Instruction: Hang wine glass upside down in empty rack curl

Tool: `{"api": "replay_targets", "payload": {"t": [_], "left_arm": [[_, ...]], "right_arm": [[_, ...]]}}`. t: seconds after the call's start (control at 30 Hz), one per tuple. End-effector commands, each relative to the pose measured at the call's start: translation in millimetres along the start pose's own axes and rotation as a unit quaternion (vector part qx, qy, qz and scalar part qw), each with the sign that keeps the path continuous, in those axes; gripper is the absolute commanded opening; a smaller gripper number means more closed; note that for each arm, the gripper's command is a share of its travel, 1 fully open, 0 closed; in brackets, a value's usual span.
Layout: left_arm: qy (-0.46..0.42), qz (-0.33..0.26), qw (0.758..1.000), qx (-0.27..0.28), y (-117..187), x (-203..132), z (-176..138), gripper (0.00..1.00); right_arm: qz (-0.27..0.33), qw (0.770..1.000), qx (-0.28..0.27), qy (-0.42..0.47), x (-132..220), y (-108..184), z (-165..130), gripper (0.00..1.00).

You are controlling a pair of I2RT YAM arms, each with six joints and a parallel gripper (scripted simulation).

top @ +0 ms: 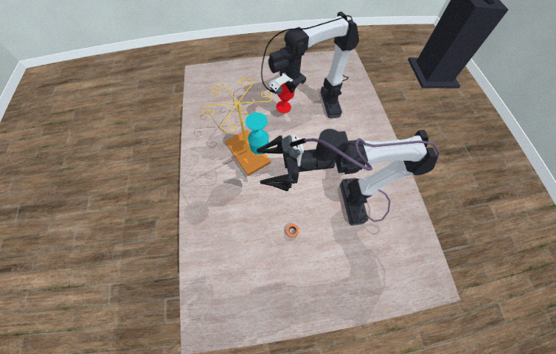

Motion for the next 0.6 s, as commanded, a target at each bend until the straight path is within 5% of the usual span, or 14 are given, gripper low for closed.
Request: {"api": "replay_targets", "payload": {"t": [0.0, 0.23, 0.4, 0.57], "left_arm": [[-0.003, -0.001, 1.0, -0.01, 1.6, 1.5, 8.5, 1.0], [-0.003, -0.001, 1.0, -0.01, 1.6, 1.5, 8.5, 1.0], [-0.003, -0.001, 1.0, -0.01, 1.6, 1.5, 8.5, 1.0], [-0.003, -0.001, 1.0, -0.01, 1.6, 1.5, 8.5, 1.0]], "right_arm": [[0.01, 0.999, -0.044, -0.022, 5.8, 4.5, 6.0, 0.0], [0.093, 0.963, -0.201, -0.156, 28.5, 3.9, 41.6, 0.0], [0.078, 0.972, -0.178, -0.136, 27.3, -1.6, 31.0, 0.0], [0.174, 0.918, -0.281, -0.221, 47.6, 8.6, 50.7, 0.0]]}}
Point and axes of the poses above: on each arm, the point where the finger pads meet when closed, its own y axis back along the fingers, its own x axis across the jaws, z = x × y, the point moved 5 cm from there along y, back along the fingers, and after that the axes turned 5 degrees about -y, right-handed, at the moved point
